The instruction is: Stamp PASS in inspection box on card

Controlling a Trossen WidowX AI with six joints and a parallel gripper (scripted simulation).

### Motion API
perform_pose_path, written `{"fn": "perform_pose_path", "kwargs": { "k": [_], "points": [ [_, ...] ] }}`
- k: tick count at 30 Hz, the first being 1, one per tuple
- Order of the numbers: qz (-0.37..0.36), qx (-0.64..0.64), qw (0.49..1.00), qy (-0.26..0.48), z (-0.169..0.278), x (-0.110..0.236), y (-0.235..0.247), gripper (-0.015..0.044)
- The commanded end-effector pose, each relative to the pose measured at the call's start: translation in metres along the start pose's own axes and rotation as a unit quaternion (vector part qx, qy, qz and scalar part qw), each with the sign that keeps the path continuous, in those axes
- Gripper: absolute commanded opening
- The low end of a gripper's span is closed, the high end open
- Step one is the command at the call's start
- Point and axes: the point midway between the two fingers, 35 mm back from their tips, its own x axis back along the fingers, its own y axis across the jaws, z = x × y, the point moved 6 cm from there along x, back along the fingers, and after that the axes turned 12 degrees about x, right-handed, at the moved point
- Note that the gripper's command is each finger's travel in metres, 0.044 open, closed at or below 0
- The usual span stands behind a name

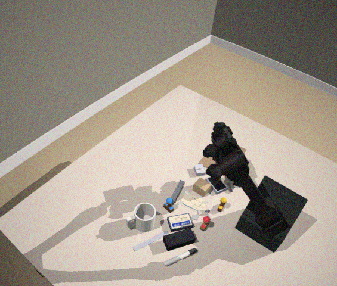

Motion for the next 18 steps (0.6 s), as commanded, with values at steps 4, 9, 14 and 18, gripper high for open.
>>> {"fn": "perform_pose_path", "kwargs": {
  "k": [4,9,14,18],
  "points": [
    [-0.003,-0.004,1.0,0.0,0.001,-0.007,0.0,0.0],
    [-0.004,-0.004,1.0,0.0,0.001,-0.01,0.0,0.0],
    [-0.004,-0.004,1.0,0.0,0.001,-0.013,0.0,0.0],
    [-0.004,-0.004,1.0,0.0,0.001,-0.016,0.0,0.0]
  ]
}}
